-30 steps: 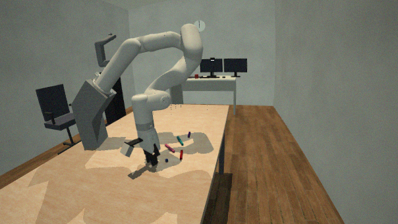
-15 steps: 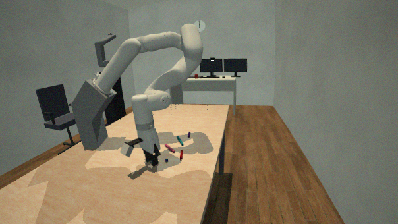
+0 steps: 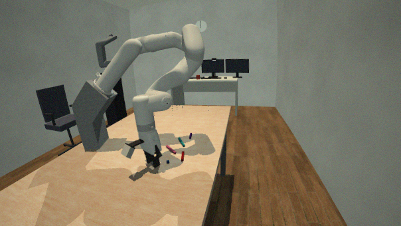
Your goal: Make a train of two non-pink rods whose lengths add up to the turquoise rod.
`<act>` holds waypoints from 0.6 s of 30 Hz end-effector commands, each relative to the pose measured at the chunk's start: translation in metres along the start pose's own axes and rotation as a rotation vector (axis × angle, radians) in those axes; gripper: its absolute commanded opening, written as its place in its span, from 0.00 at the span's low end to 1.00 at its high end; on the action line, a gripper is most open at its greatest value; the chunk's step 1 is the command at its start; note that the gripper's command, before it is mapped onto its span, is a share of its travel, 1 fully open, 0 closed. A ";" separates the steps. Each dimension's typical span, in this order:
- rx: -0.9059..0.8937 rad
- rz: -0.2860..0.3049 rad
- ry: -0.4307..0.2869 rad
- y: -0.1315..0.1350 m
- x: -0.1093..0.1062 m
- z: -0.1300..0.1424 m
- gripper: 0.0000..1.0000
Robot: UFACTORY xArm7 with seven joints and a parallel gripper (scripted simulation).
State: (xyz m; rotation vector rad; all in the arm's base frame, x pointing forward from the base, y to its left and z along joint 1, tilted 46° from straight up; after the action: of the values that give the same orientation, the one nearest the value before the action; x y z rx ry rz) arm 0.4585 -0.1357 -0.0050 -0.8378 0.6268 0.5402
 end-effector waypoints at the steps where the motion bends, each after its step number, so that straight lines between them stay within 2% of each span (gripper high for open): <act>1: 0.001 -0.002 0.002 -0.001 -0.003 -0.001 0.47; 7: 0.001 -0.002 0.002 -0.001 -0.012 -0.001 0.47; 18: 0.001 -0.002 0.002 -0.001 -0.069 -0.001 0.47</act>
State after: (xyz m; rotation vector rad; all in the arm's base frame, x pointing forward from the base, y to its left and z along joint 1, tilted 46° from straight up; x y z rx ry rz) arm 0.4231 -0.1459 0.0281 -0.8355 0.6240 0.5391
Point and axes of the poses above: the point where the finger pads meet when closed, its own x axis out along the fingers, its own y axis across the jaws, z = x × y, the point moved 1 cm from there along -x, back along the fingers
